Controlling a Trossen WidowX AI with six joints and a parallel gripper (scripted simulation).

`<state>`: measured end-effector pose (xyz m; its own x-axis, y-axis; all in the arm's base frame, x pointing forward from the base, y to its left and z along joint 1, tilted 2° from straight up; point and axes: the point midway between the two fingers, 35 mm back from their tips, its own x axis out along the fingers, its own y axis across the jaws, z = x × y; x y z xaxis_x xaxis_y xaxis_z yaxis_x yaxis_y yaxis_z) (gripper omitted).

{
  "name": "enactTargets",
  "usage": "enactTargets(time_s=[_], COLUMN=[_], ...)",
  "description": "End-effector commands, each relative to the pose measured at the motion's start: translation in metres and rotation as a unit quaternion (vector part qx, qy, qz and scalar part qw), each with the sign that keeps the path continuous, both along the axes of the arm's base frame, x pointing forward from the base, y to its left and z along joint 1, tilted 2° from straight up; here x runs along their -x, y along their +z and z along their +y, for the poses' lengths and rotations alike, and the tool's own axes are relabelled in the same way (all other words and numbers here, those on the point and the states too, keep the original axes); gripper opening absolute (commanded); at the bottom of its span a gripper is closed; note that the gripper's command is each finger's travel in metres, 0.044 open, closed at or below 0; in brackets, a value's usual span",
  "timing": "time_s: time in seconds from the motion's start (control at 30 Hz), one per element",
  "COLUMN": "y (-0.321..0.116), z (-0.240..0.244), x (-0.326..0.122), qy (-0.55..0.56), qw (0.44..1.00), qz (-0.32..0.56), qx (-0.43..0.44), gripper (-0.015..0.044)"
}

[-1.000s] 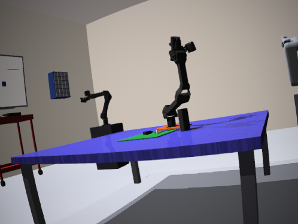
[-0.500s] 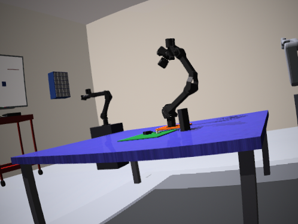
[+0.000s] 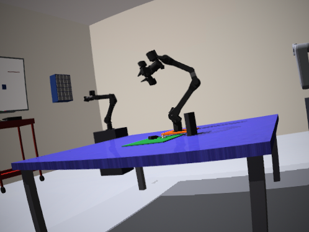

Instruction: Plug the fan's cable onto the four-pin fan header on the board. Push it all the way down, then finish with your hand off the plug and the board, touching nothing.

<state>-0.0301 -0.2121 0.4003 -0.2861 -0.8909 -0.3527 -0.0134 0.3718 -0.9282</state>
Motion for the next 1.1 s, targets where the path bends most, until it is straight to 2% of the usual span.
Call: enactTargets(time_s=[0.0,0.2,0.33,0.47,0.67,0.87,0.93,1.07], y=[-0.039,-0.098,-0.136,-0.163,-0.226,-0.284,-0.290,-0.290], z=[-0.030,-0.036,-0.020,-0.001,0.062,0.140,0.149,0.149], x=[-0.054,-0.140,-0.191,-0.223,-0.278,-0.299,-0.300,-0.300], qy=[0.146,0.349,0.463,0.543,0.701,0.798,0.805,0.805], qw=[0.982,0.901,0.822,0.747,0.526,0.270,0.241,0.241], qz=[0.081,0.198,0.265,0.318,0.432,0.507,0.513,0.513], qx=[-0.085,-0.167,-0.199,-0.213,-0.214,-0.180,-0.175,-0.175], gripper=[0.0210,0.0210,0.0210,0.0210,0.0210,0.0210,0.0210,0.0210])
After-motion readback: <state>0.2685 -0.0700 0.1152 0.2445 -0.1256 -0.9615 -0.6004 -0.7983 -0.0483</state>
